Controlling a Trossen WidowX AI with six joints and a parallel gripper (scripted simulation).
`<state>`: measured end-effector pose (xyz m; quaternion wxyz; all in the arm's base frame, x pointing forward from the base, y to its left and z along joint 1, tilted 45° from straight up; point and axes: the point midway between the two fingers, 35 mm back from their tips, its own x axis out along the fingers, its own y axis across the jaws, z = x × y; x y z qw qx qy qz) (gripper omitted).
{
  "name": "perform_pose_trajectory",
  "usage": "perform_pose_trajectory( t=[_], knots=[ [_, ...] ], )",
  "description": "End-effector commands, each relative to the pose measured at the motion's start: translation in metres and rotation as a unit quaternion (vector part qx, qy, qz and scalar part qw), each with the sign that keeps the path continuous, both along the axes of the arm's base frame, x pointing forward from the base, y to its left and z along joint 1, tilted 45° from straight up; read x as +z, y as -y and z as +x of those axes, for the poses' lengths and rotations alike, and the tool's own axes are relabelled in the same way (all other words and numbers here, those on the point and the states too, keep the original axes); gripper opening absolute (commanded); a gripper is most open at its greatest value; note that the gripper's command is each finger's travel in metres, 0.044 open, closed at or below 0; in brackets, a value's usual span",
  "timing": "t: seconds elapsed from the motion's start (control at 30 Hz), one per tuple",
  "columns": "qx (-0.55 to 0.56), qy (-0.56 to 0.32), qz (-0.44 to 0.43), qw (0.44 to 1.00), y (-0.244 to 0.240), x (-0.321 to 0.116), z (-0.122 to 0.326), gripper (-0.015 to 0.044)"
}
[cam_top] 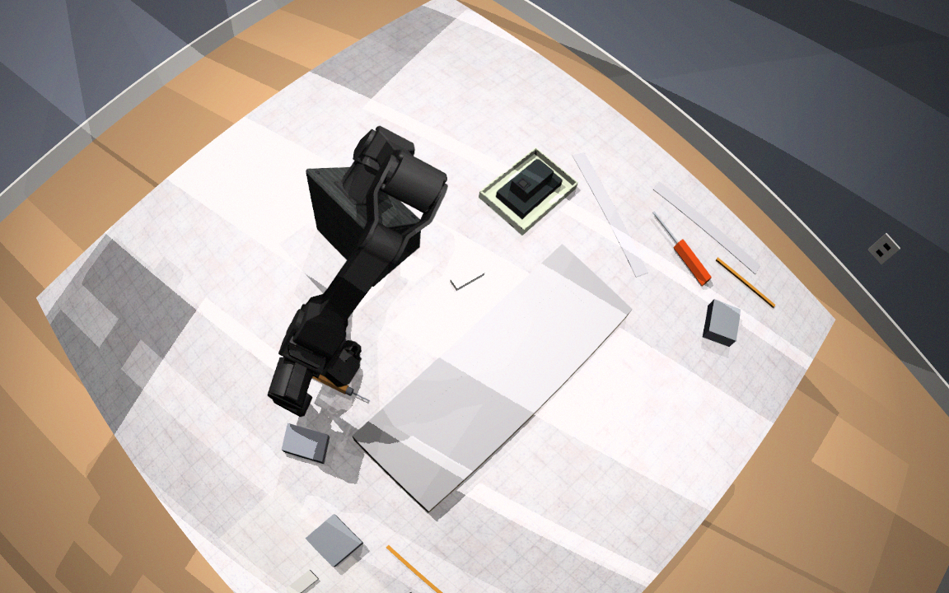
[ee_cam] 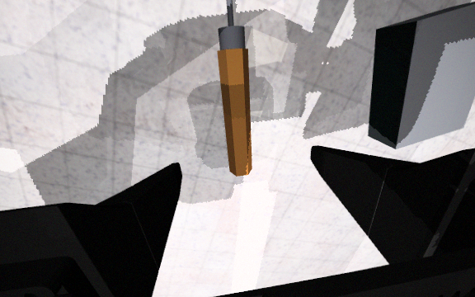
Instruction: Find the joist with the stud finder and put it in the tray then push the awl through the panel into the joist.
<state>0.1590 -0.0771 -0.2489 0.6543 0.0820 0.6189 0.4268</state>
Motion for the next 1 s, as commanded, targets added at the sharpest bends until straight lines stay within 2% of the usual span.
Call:
perform_pose_trajectory(
  t=[0.0, 0.3, 0.8, 0.97],
  knots=[
    [-0.003, -0.004, 0.004, 1.0, -0.0082, -0.0061, -0.0024, 0.044],
    [-0.003, -0.004, 0.004, 1.0, -0.0122, -0.0098, -0.0031, 0.044],
    [-0.003, -0.004, 0.004, 1.0, -0.0122, -0.0098, -0.0031, 0.0046],
    [-0.003, -0.004, 0.004, 1.0, -0.0122, -0.0098, -0.0031, 0.0013]
  ],
)
